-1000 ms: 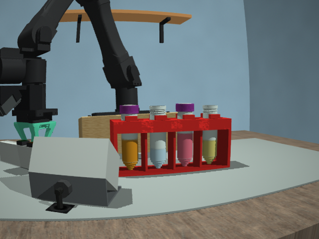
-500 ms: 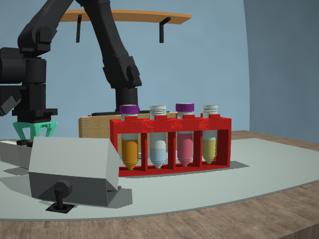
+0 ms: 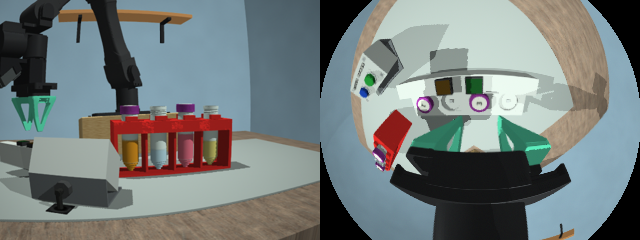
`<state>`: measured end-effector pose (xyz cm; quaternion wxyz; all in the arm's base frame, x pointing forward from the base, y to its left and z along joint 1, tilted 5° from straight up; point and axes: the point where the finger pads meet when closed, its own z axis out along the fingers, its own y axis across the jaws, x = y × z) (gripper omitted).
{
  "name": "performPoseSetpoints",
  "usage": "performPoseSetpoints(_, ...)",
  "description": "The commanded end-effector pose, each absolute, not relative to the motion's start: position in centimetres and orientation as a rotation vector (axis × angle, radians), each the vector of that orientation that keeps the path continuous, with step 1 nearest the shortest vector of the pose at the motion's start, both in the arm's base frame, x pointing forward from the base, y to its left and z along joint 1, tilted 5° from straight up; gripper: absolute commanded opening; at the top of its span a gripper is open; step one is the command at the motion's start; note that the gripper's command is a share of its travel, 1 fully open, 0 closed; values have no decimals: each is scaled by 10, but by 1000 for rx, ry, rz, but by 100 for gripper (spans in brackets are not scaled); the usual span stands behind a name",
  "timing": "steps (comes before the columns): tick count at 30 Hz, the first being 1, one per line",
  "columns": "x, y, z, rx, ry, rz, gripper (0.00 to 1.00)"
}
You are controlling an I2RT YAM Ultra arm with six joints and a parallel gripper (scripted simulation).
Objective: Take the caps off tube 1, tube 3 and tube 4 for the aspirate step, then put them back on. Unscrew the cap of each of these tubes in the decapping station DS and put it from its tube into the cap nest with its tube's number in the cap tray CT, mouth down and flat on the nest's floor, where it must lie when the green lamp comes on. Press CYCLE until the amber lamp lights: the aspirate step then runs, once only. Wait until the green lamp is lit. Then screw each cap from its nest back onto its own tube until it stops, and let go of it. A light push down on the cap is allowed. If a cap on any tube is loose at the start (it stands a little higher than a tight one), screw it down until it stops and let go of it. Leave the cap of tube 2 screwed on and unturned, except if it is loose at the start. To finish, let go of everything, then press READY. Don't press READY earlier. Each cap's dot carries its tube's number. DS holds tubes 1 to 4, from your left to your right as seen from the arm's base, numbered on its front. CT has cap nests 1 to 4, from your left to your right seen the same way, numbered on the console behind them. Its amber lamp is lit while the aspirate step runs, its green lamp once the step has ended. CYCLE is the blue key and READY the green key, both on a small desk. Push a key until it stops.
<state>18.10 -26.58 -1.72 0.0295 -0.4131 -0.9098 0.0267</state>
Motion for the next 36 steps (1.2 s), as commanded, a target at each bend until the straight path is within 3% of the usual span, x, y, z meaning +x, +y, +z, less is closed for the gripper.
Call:
performPoseSetpoints(1, 183, -265, 6, -1275, -2806, 83, 47)
performPoseSetpoints(16, 188, -264, 69, -1275, -2806, 83, 47)
performPoseSetpoints(23, 188, -264, 69, -1275, -2806, 83, 47)
performPoseSetpoints(36, 226, -208, 65, -2113, -2269, 104, 49)
